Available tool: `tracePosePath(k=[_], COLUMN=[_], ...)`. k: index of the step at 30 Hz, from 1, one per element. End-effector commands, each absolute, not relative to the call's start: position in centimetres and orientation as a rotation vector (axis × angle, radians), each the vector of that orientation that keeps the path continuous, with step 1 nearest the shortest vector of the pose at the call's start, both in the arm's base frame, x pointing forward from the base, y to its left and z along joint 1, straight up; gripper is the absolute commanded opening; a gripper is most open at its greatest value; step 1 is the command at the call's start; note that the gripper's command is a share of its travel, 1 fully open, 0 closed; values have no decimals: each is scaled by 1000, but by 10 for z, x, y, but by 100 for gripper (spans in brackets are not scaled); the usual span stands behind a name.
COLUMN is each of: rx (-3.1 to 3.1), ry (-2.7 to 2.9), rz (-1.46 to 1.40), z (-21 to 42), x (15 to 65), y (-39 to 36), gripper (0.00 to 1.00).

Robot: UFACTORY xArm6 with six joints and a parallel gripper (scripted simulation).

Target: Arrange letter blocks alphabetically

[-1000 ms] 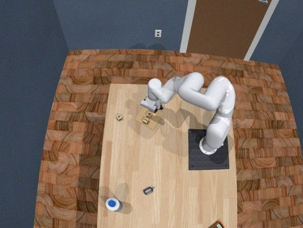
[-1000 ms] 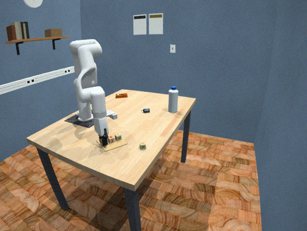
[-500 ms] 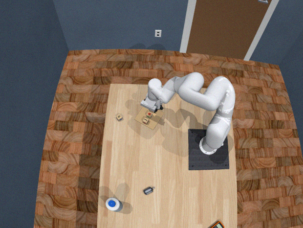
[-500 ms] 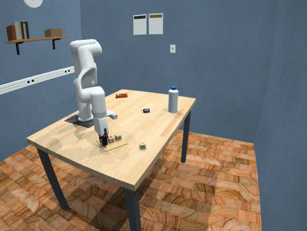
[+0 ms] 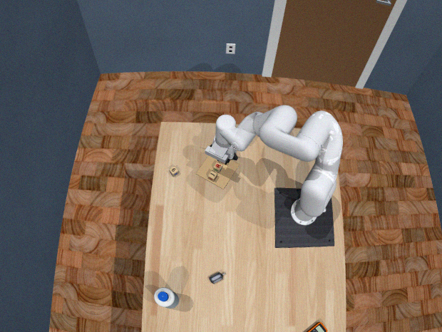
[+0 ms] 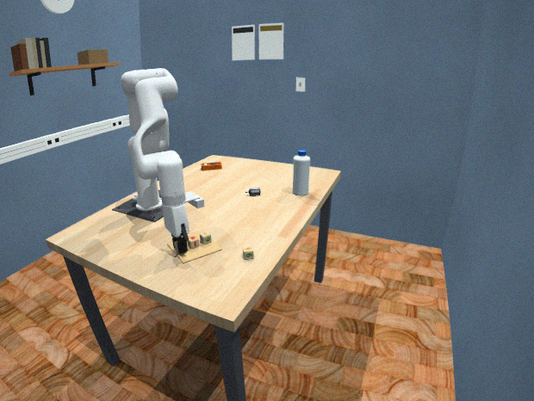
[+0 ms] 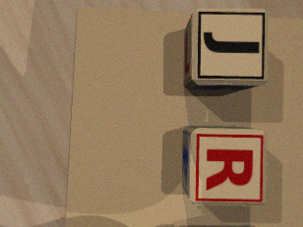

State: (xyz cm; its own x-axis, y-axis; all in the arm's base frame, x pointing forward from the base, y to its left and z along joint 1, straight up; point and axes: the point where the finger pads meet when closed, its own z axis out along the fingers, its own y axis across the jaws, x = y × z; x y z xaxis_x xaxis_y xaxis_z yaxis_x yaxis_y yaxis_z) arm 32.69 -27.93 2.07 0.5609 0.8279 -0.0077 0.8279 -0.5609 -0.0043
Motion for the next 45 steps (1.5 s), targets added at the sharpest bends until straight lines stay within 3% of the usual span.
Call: tracePosePath(k=[1,41,42,45], rx=[-2780,-2780,-2780,-2780], ry=[-1474,-1474,-1474,-1474], rz=[11,11,11,11], z=[21,21,21,21], x=[328,328,328,328], y=[-281,-281,-281,-281], gripper=[28,28,32,32])
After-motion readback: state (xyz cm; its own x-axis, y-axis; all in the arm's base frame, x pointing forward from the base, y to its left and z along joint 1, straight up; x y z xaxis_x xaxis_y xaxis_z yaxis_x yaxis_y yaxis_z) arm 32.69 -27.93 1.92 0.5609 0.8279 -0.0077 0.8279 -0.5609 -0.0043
